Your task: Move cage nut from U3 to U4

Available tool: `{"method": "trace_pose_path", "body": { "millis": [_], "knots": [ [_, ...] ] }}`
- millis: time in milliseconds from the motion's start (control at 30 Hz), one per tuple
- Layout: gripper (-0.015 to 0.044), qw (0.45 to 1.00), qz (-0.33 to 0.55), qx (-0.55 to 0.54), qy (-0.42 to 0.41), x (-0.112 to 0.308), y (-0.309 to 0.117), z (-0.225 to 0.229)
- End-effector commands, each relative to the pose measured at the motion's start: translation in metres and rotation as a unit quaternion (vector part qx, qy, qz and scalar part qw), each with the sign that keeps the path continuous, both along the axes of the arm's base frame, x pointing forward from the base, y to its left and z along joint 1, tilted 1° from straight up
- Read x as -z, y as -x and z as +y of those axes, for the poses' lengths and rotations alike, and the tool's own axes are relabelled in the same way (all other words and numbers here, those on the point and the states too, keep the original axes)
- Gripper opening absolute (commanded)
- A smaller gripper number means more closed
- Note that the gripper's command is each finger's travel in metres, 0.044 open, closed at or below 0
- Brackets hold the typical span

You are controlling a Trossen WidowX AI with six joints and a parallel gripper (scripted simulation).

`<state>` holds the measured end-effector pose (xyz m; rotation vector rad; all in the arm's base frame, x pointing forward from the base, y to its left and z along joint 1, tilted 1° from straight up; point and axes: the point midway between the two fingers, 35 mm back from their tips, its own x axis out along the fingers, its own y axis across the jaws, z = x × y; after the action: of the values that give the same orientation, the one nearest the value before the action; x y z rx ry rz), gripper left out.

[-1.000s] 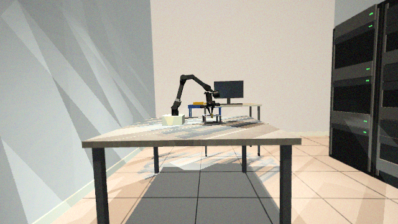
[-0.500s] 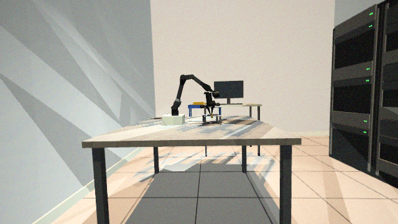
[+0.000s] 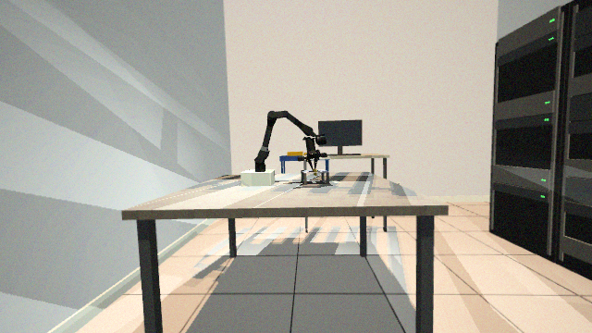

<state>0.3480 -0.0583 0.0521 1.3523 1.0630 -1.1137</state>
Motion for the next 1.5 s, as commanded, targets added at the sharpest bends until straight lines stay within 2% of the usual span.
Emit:
{"method": "trace_pose_path", "body": {
  "millis": [0, 1467],
  "knots": [
    [0.0036, 1.0, 0.0, 0.002, 0.001, -0.0001, -0.0002, -0.0006],
    [0.0036, 0.999, 0.034, 0.002, -0.002, -0.0005, -0.0039, -0.0009]
  ]
}}
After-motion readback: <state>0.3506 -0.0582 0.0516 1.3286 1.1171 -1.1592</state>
